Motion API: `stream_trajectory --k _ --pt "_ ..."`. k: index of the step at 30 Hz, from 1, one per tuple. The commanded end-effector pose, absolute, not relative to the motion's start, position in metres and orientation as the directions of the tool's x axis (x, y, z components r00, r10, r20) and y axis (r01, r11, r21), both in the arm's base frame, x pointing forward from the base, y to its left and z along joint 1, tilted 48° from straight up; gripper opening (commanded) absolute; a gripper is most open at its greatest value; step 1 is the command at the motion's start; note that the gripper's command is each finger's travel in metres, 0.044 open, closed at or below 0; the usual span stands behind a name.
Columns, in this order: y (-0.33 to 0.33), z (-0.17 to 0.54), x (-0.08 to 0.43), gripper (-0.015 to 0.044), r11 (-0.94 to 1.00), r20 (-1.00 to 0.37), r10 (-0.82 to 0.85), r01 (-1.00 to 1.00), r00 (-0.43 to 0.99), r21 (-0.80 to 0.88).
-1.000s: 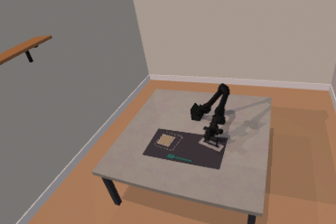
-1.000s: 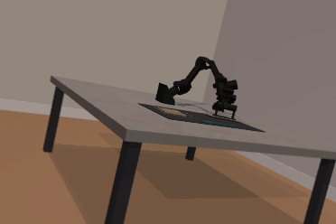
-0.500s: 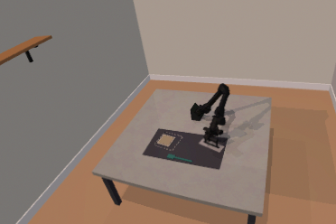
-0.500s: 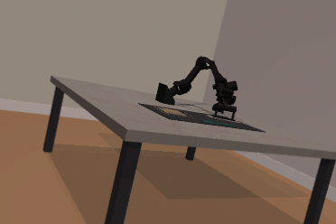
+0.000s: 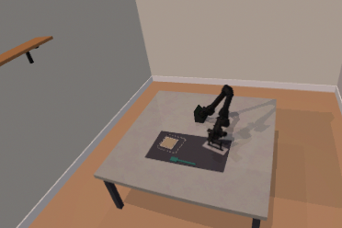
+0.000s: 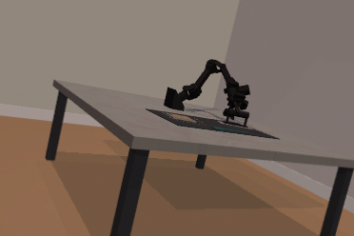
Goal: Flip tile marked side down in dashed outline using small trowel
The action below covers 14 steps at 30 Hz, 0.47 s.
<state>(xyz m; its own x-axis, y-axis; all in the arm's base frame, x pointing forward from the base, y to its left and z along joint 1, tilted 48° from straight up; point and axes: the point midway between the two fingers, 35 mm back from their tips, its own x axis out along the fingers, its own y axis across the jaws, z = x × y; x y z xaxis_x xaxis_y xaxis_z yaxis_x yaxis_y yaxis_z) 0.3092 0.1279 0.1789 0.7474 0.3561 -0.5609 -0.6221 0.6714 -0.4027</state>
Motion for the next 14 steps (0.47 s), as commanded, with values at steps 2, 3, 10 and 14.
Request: stream_trajectory --k 2,3,10,14 --pt "0.122 0.193 0.298 0.03 0.674 -0.549 0.359 -0.617 0.755 -0.407" --pt "0.121 0.195 0.295 0.03 0.673 -0.549 0.359 -0.617 0.755 -0.407" --pt "0.111 0.208 0.274 0.03 0.671 -0.55 0.361 -0.619 0.753 -0.407" --pt "0.108 0.211 0.269 0.03 0.671 -0.551 0.36 -0.62 0.752 -0.407"
